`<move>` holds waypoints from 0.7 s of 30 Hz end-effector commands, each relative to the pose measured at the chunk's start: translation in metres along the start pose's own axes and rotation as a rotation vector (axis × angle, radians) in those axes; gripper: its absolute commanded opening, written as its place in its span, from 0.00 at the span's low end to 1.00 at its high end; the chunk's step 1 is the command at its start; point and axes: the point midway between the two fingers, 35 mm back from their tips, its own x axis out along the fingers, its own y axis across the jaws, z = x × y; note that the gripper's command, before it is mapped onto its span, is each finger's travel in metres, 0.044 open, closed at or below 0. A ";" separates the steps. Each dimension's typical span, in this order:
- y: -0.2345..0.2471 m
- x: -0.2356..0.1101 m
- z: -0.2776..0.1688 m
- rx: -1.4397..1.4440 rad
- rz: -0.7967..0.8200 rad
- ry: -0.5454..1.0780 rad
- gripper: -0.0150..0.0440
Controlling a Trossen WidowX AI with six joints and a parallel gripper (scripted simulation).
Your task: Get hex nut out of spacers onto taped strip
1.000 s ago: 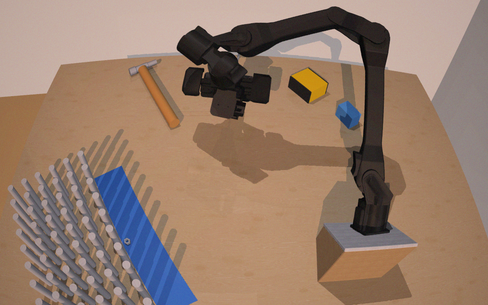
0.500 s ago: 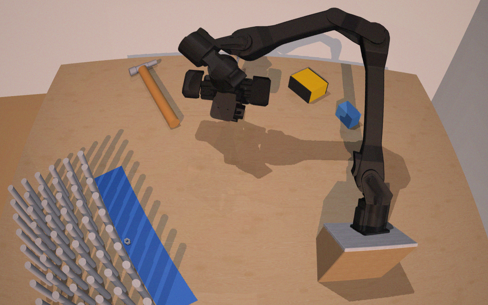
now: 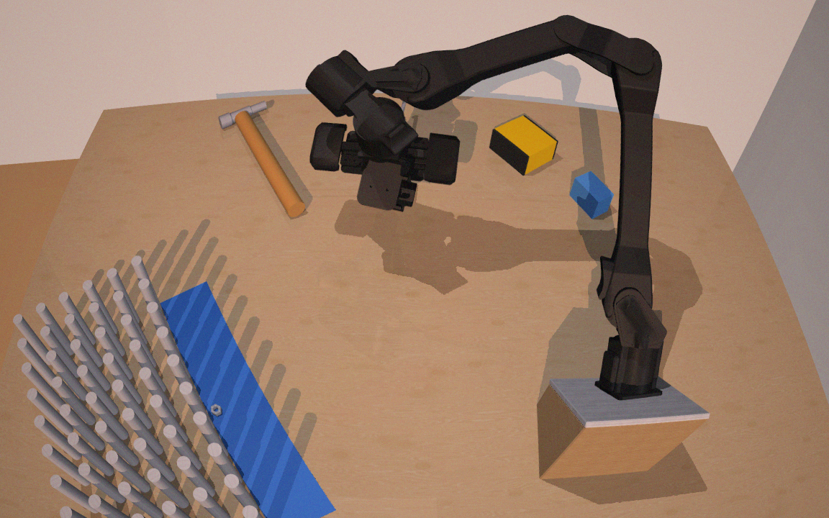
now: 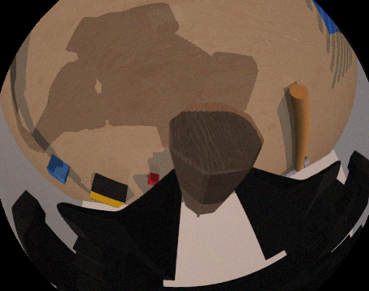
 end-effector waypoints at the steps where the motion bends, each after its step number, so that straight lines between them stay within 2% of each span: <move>1: 0.000 0.001 0.001 -0.004 -0.005 -0.001 0.25; 21: 0.000 0.010 0.005 -0.004 -0.009 0.003 0.25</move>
